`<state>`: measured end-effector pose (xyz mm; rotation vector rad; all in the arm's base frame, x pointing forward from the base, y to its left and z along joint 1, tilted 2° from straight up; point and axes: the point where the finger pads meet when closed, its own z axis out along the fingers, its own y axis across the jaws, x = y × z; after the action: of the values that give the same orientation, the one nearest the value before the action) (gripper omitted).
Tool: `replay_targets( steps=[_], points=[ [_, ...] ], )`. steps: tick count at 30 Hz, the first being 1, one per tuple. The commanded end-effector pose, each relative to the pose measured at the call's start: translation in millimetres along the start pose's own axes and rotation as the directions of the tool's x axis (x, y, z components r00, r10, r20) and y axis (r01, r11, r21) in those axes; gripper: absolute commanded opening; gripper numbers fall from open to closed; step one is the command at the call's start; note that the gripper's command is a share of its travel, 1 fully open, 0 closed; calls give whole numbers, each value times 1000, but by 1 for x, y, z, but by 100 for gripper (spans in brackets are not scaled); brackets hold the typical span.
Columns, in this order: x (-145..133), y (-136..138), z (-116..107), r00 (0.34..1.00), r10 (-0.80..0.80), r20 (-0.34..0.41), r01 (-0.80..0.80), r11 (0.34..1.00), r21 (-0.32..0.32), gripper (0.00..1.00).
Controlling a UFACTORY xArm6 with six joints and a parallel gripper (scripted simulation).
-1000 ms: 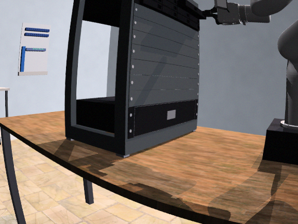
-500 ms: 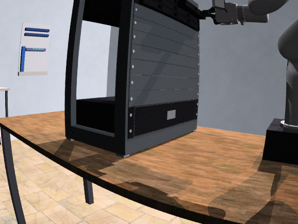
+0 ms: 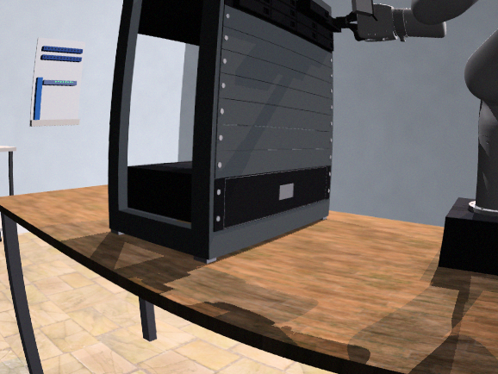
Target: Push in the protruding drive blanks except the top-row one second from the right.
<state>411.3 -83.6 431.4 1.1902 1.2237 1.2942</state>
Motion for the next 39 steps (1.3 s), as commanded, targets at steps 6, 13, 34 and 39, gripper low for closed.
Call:
replay_targets(
  steps=[6,13,34,39],
  points=[
    [0,2,4,1000,-1,0,1,1000,-3,0],
    [0,2,6,1000,-1,0,1,1000,-3,0],
    [0,2,16,1000,-1,0,1,1000,-3,0],
    [0,2,17,1000,-1,0,1,1000,-3,0]
  ],
)
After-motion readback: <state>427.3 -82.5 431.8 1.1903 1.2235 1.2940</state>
